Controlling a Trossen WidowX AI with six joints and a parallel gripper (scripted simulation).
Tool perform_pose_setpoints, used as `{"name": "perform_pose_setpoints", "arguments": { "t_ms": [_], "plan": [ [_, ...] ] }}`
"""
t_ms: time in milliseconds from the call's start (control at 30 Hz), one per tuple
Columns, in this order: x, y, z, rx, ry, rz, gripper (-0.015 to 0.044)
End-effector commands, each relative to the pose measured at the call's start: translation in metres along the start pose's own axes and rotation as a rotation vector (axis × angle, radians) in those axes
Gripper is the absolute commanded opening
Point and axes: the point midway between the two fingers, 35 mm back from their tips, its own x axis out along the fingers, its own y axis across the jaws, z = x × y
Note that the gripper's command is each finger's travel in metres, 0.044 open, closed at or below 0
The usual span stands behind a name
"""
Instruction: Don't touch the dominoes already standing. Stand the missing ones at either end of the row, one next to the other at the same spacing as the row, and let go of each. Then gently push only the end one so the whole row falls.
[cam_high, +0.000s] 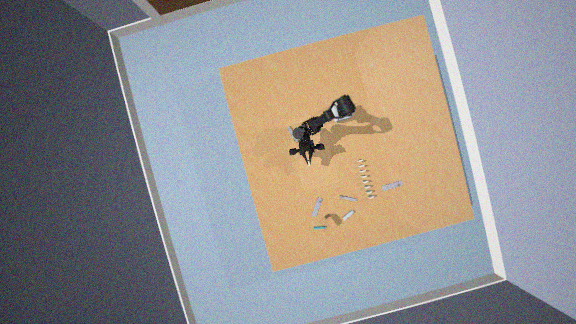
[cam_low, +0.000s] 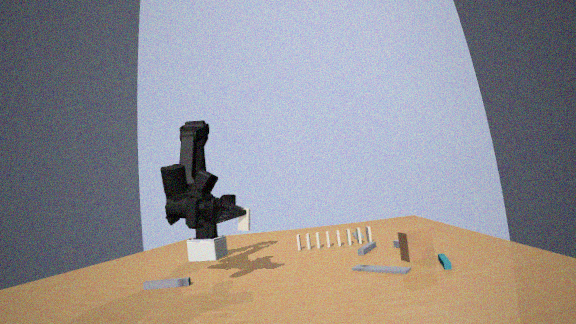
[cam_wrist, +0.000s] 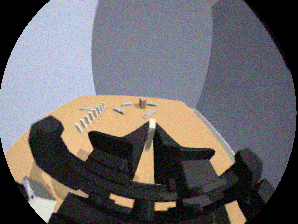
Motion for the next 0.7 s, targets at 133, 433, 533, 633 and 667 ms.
{"name": "perform_pose_setpoints", "arguments": {
  "t_ms": [133, 433, 533, 633, 667],
  "plan": [
    [-0.018, 0.026, 0.001, -0.047, -0.07, 0.07, 0.002],
    [-0.02, 0.028, 0.002, -0.052, -0.074, 0.075, 0.002],
    [-0.02, 0.028, 0.002, -0.052, -0.074, 0.075, 0.002],
    [-0.02, 0.028, 0.002, -0.052, -0.074, 0.075, 0.002],
    [-0.02, 0.028, 0.002, -0.052, -0.074, 0.075, 0.002]
  ]
}}
